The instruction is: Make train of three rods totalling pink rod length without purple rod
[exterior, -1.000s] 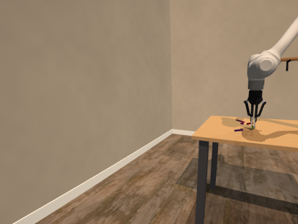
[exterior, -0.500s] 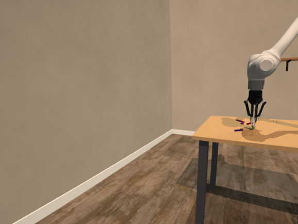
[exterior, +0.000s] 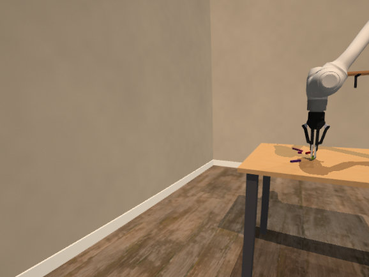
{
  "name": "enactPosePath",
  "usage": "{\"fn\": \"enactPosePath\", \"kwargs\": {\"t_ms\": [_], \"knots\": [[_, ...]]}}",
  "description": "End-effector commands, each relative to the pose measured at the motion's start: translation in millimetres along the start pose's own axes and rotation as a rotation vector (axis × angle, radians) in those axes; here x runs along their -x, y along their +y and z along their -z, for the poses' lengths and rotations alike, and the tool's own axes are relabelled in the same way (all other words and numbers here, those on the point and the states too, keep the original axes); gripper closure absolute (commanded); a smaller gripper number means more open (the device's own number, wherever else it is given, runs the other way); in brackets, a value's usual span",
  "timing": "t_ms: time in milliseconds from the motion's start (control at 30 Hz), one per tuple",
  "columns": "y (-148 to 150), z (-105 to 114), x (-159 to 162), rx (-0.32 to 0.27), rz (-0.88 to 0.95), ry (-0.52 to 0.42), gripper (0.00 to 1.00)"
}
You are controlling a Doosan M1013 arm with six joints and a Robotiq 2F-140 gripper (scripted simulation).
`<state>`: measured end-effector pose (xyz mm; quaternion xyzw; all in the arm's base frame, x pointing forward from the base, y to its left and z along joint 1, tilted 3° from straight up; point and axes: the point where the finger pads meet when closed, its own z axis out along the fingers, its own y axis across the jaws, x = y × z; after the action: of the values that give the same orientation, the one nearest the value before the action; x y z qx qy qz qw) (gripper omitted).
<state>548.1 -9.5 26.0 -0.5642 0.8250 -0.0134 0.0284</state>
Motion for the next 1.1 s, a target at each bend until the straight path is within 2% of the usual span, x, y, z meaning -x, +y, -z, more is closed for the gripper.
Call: {"fn": "enactPosePath", "kwargs": {"t_ms": [0,1067], "knots": [[5.2,-5.0,-0.7,0.009,0.0,0.002,0.97],[7.6,-5.0,-3.2,0.009,-0.001,0.002,0.97]]}}
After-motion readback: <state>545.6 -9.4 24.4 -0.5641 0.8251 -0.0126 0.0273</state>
